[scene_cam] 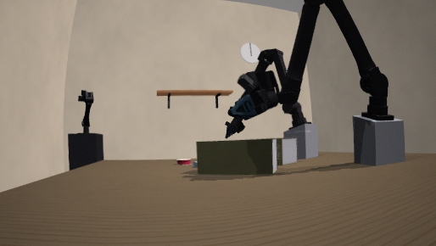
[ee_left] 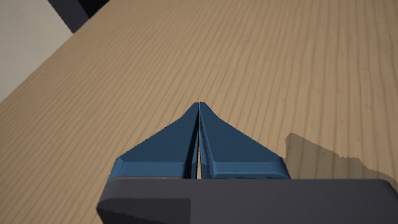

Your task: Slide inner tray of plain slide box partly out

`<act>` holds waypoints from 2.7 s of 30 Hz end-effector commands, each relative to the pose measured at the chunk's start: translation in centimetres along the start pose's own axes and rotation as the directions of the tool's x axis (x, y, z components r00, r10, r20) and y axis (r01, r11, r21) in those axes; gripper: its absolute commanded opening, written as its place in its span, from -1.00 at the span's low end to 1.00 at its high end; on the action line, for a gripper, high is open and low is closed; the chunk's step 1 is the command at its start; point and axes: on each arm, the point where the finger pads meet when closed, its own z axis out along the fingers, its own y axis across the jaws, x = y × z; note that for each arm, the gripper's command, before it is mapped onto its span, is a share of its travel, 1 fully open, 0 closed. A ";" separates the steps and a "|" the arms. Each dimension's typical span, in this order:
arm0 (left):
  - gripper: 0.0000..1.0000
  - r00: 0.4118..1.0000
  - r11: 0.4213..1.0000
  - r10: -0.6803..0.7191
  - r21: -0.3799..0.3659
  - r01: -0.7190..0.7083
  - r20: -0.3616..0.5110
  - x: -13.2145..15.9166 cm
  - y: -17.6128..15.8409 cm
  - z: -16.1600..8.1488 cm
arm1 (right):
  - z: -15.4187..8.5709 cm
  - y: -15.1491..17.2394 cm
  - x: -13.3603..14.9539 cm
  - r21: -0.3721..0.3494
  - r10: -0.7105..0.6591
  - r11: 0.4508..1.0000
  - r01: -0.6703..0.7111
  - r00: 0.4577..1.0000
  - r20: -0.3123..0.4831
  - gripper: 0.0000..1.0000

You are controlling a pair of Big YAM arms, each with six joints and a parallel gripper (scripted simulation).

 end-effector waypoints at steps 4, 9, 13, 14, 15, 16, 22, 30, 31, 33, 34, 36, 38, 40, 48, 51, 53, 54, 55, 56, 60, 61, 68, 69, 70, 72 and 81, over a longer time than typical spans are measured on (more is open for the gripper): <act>-1.00 0.997 0.998 0.059 0.025 -0.058 -0.044 -0.7 2.3 1.3 | 4.7 2.0 5.9 0.082 -0.240 0.966 0.246 0.968 -0.078 -1.00; -1.00 0.995 0.996 0.080 0.051 -0.076 -0.060 -0.8 2.8 1.7 | 6.5 2.0 8.9 0.116 -0.332 0.932 0.345 0.936 -0.114 -1.00; -1.00 0.991 0.991 0.105 0.091 -0.098 -0.080 -1.1 3.4 2.1 | 8.6 1.8 13.1 0.151 -0.453 0.866 0.477 0.876 -0.167 -1.00; -1.00 0.992 0.991 0.102 0.095 -0.095 -0.077 -1.7 3.7 2.5 | 9.1 1.7 13.8 0.159 -0.479 0.849 0.505 0.860 -0.176 -1.00; -1.00 0.991 0.989 0.109 0.105 -0.100 -0.083 -1.7 3.9 2.5 | 9.6 1.6 14.9 0.165 -0.506 0.828 0.535 0.841 -0.190 -1.00; -1.00 0.989 0.988 0.119 0.115 -0.108 -0.092 -1.5 4.2 2.5 | 10.1 1.4 16.1 0.170 -0.534 0.806 0.567 0.820 -0.206 -1.00; -1.00 0.981 0.977 0.151 0.172 -0.128 -0.123 -1.7 5.6 2.8 | 12.5 0.1 22.8 0.186 -0.678 0.650 0.737 0.673 -0.296 -1.00; -1.00 0.972 0.963 0.179 0.232 -0.140 -0.153 -1.7 6.7 2.9 | 14.2 -1.9 29.6 0.172 -0.783 0.461 0.871 0.490 -0.383 -1.00; -1.00 0.974 0.963 0.173 0.234 -0.136 -0.149 -2.4 7.1 3.2 | 14.4 -2.2 30.3 0.170 -0.795 0.431 0.886 0.462 -0.392 -1.00; -1.00 0.968 0.957 0.186 0.255 -0.141 -0.165 -1.9 7.6 3.0 | 14.8 -3.1 32.6 0.158 -0.818 0.362 0.919 0.394 -0.419 -1.00; -1.00 0.967 0.954 0.191 0.265 -0.141 -0.171 -1.9 7.9 2.9 | 14.9 -3.5 33.7 0.150 -0.828 0.326 0.933 0.359 -0.431 -1.00; -1.00 0.964 0.949 0.196 0.282 -0.140 -0.178 -2.1 8.3 2.9 | 15.2 -4.5 35.9 0.134 -0.843 0.254 0.958 0.287 -0.455 -1.00; -1.00 0.960 0.943 0.204 0.302 -0.141 -0.190 -1.9 8.8 2.7 | 15.4 -5.5 38.1 0.114 -0.852 0.180 0.977 0.213 -0.478 -1.00; -1.00 0.956 0.936 0.214 0.322 -0.141 -0.202 -1.7 9.1 2.6 | 15.5 -6.6 40.3 0.093 -0.856 0.105 0.990 0.137 -0.499 -1.00; -1.00 0.948 0.919 0.224 0.371 -0.129 -0.224 -2.0 10.6 2.2 | 15.4 -10.3 46.6 0.017 -0.834 -0.120 0.993 -0.091 -0.545 -1.00; -1.00 0.943 0.909 0.232 0.398 -0.122 -0.241 -1.8 11.3 1.7 | 15.1 -12.2 49.4 -0.022 -0.805 -0.227 0.974 -0.200 -0.559 -1.00; -1.00 0.940 0.903 0.234 0.414 -0.116 -0.249 -1.9 11.8 1.6 | 14.8 -13.6 51.3 -0.051 -0.778 -0.298 0.953 -0.273 -0.566 -1.00; -1.00 0.938 0.899 0.237 0.423 -0.113 -0.254 -1.8 12.0 1.4 | 14.6 -14.3 52.3 -0.066 -0.763 -0.332 0.941 -0.310 -0.568 -1.00; -1.00 0.936 0.895 0.239 0.432 -0.109 -0.259 -1.7 12.2 1.2 | 14.4 -15.0 53.2 -0.082 -0.746 -0.367 0.927 -0.345 -0.569 -1.00; -1.00 0.934 0.892 0.241 0.440 -0.106 -0.265 -1.7 12.4 1.0 | 14.2 -15.7 54.1 -0.097 -0.728 -0.400 0.911 -0.380 -0.570 -1.00; -1.00 0.929 0.883 0.247 0.458 -0.098 -0.276 -1.4 12.8 0.7 | 13.7 -17.3 56.0 -0.128 -0.689 -0.465 0.876 -0.449 -0.569 -1.00; -1.00 0.930 0.880 0.245 0.466 -0.095 -0.274 -1.9 12.7 1.1 | 13.7 -17.7 56.5 -0.137 -0.671 -0.491 0.860 -0.475 -0.570 -1.00; -1.00 0.920 0.855 0.248 0.515 -0.060 -0.304 -1.8 14.6 -0.6 | 11.2 -23.5 62.5 -0.242 -0.495 -0.683 0.689 -0.681 -0.539 -1.00; -1.00 0.915 0.850 0.252 0.524 -0.054 -0.314 -1.4 14.7 -1.0 | 11.0 -23.9 62.9 -0.249 -0.476 -0.700 0.669 -0.698 -0.535 -1.00; -1.00 0.914 0.846 0.252 0.531 -0.049 -0.317 -1.3 14.8 -1.2 | 10.7 -24.6 63.5 -0.258 -0.454 -0.718 0.646 -0.716 -0.530 -1.00; -1.00 0.911 0.839 0.254 0.542 -0.040 -0.325 -1.2 15.1 -1.5 | 10.1 -25.9 64.7 -0.276 -0.411 -0.749 0.603 -0.749 -0.520 -1.00; -1.00 0.907 0.822 0.250 0.569 -0.013 -0.340 -1.3 15.9 -2.4 | 8.7 -28.9 67.0 -0.311 -0.303 -0.815 0.489 -0.817 -0.491 -1.00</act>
